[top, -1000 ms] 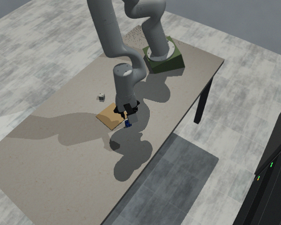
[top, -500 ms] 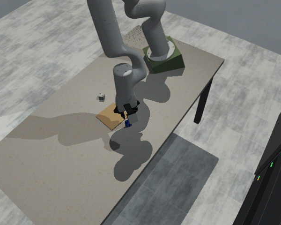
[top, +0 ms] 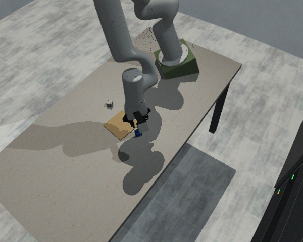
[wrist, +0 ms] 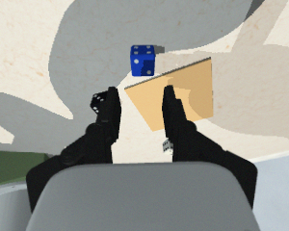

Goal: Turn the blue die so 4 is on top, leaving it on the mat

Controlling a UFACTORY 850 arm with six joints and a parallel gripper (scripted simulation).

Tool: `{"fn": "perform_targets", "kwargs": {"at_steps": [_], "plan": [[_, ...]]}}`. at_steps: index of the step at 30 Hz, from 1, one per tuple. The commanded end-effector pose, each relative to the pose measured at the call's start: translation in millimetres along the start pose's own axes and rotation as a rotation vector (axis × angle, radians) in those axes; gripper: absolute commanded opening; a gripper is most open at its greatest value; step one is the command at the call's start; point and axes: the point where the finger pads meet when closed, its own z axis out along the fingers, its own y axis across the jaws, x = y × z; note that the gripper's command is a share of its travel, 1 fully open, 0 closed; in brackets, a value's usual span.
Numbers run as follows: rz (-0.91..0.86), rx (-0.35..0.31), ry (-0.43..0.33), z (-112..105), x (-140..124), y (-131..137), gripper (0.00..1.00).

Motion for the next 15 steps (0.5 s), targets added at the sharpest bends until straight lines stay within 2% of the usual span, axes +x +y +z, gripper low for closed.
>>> {"fn": "perform_targets", "kwargs": {"at_steps": [1,15], "plan": [[0.0,-0.001,0.001,-0.4,0.6,0.5,0.47],[0.0,0.0,0.0,8.4,0.8,0.9,0.47]]}}
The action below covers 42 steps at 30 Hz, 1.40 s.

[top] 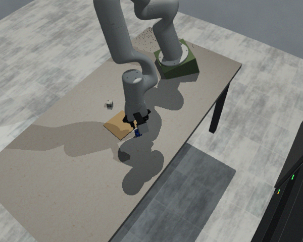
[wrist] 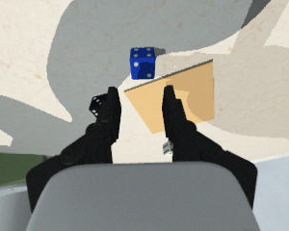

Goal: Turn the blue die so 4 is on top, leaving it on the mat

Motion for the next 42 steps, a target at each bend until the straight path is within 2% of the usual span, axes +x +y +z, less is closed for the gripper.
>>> {"fn": "perform_targets", "kwargs": {"at_steps": [1,28,42], "plan": [[0.0,-0.001,0.001,1,1,1,0.47],[0.0,-0.001,0.001,35,1,2,0.47],[0.0,-0.001,0.001,42,1,2,0.47]]}}
